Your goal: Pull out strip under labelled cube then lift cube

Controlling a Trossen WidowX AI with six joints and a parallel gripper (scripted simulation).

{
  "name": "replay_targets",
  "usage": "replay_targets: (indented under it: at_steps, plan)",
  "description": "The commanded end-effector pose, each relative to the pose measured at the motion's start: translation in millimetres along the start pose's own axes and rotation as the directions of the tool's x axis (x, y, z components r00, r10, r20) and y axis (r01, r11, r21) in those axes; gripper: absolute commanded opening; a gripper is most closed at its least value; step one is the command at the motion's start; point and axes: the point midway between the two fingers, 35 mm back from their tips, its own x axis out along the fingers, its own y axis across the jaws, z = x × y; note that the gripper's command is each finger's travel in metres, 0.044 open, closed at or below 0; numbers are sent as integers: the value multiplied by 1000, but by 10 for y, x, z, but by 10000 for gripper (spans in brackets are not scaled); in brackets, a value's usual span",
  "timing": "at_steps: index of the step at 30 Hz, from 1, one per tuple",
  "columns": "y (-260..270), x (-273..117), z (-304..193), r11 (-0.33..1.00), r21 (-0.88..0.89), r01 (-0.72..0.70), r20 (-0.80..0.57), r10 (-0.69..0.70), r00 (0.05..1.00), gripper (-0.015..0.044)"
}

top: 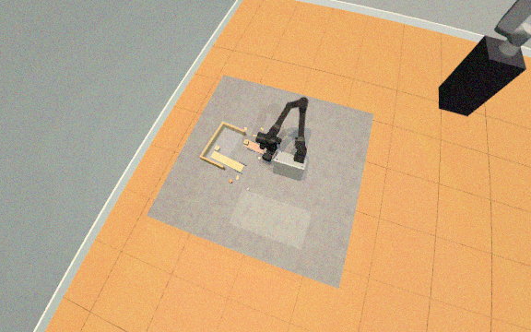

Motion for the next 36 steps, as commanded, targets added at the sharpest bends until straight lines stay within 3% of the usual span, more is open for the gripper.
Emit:
replay_targets:
  at_steps: [1, 5, 11, 22, 36]
  plan:
    - [13, -273, 58, 1000, 4, -6, -2, 6, 1000, 0]
    - [6, -347, 56, 1000, 3, -3, -7, 3, 1000, 0]
    - [11, -354, 307, 987, -163, -4, -6, 3, 1000, 157]
    - [6, -414, 765, 986, -166, -4, -4, 3, 1000, 440]
    - [7, -495, 1351, 987, -163, -4, -1, 4, 1000, 440]
